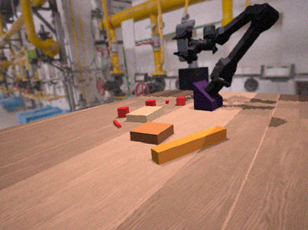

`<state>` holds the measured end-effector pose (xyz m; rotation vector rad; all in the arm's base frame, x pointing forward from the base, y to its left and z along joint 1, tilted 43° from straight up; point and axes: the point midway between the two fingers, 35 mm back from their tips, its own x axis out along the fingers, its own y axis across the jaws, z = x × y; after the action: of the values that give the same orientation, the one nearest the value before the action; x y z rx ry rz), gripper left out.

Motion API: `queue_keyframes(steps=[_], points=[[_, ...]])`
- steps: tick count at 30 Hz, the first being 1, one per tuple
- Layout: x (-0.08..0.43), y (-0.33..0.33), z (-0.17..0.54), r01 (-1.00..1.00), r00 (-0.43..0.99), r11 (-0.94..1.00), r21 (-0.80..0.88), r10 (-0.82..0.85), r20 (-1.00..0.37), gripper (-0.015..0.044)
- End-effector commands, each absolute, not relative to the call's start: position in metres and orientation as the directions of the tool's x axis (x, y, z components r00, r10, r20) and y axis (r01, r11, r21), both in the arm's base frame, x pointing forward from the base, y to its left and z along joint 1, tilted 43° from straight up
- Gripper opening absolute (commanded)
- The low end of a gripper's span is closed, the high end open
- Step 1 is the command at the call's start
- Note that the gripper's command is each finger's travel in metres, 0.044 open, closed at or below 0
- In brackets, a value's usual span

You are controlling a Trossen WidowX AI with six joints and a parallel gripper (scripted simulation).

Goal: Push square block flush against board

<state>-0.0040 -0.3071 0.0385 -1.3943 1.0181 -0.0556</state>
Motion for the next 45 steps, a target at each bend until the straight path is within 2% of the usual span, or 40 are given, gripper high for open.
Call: queue_keyframes(steps=[1, 8, 15, 22, 33, 45], points=[[-0.004, -0.307, 0.039, -0.518, 0.597, 0.246, -0.819, -0.582, -0.552, 0.0374], [0.007, -0.315, 0.038, -0.55, 0.577, 0.272, -0.79, -0.56, -0.595, 0.019], [0.029, -0.322, 0.033, -0.486, 0.597, 0.404, -0.775, -0.494, -0.632, 0.0006], [0.061, -0.327, 0.027, -0.397, 0.642, 0.57, -0.72, -0.388, -0.661, 0.0], [0.118, -0.326, 0.019, -0.344, 0.695, 0.723, -0.599, -0.234, -0.68, 0.0], [0.181, -0.309, 0.006, -0.29, 0.688, 0.91, -0.295, -0.015, -0.725, 0.0]])
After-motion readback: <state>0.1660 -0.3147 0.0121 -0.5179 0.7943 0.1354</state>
